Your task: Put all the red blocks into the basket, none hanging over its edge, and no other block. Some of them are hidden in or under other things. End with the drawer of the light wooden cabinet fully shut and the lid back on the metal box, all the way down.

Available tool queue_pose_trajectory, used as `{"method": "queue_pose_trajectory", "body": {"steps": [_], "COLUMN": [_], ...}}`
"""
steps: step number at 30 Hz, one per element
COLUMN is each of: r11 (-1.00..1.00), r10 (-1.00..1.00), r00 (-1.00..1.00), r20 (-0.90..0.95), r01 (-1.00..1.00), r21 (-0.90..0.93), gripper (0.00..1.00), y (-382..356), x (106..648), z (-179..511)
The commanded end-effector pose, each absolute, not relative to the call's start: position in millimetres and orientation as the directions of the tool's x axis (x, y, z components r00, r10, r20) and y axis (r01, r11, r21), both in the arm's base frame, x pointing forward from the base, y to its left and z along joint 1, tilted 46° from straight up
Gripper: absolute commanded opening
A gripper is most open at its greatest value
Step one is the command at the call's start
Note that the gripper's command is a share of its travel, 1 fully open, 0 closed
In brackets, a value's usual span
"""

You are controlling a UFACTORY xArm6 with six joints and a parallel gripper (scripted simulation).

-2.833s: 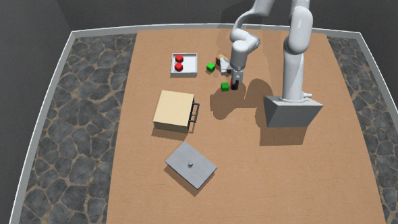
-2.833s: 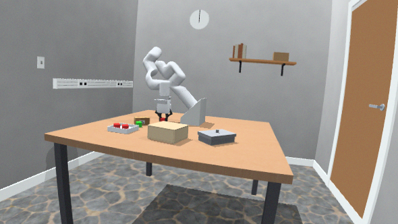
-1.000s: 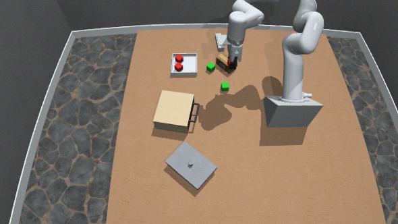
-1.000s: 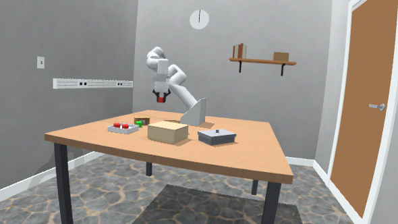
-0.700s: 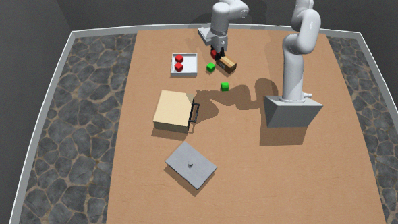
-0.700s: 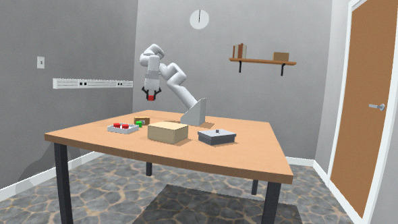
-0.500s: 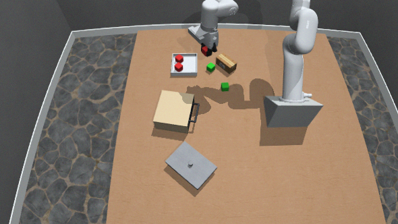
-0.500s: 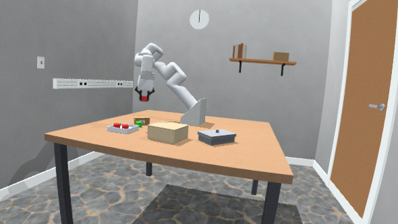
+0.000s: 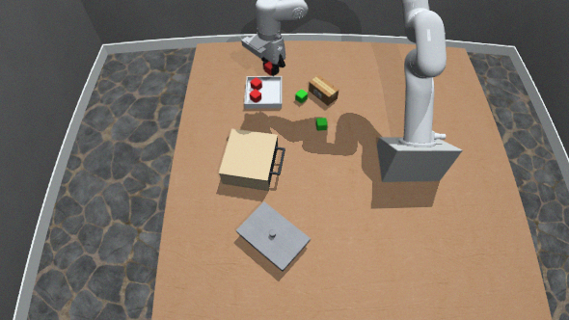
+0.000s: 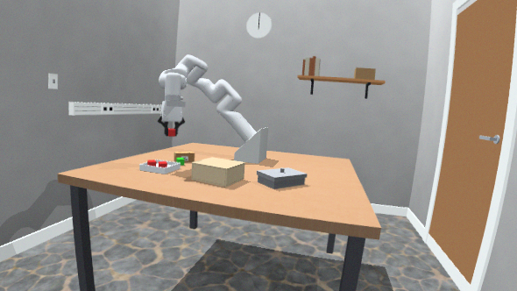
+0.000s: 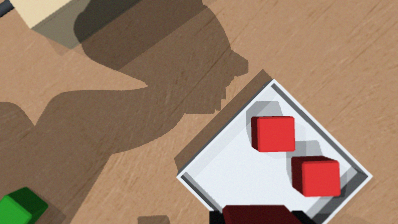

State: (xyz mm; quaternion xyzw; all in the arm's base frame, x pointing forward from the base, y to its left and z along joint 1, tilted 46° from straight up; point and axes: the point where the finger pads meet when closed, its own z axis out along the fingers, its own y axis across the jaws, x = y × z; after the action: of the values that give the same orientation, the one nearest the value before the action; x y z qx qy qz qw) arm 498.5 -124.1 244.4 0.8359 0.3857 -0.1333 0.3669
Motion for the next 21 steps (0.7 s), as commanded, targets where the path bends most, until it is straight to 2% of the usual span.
{"method": "queue_pose_trajectory", "body": {"steps": [1, 21], "r11": [-0.436, -0.436], "r10": [0.546, 0.545], "r00": [0.667, 0.667], "r20": [-0.507, -0.507], "r01": [0.743, 0.743], "r21": [0.509, 0.509], "gripper": [0.00, 0.00], "y": [-124.1, -125.7], "x": [502.1, 502.2], "z": [246.6, 245.0]}}
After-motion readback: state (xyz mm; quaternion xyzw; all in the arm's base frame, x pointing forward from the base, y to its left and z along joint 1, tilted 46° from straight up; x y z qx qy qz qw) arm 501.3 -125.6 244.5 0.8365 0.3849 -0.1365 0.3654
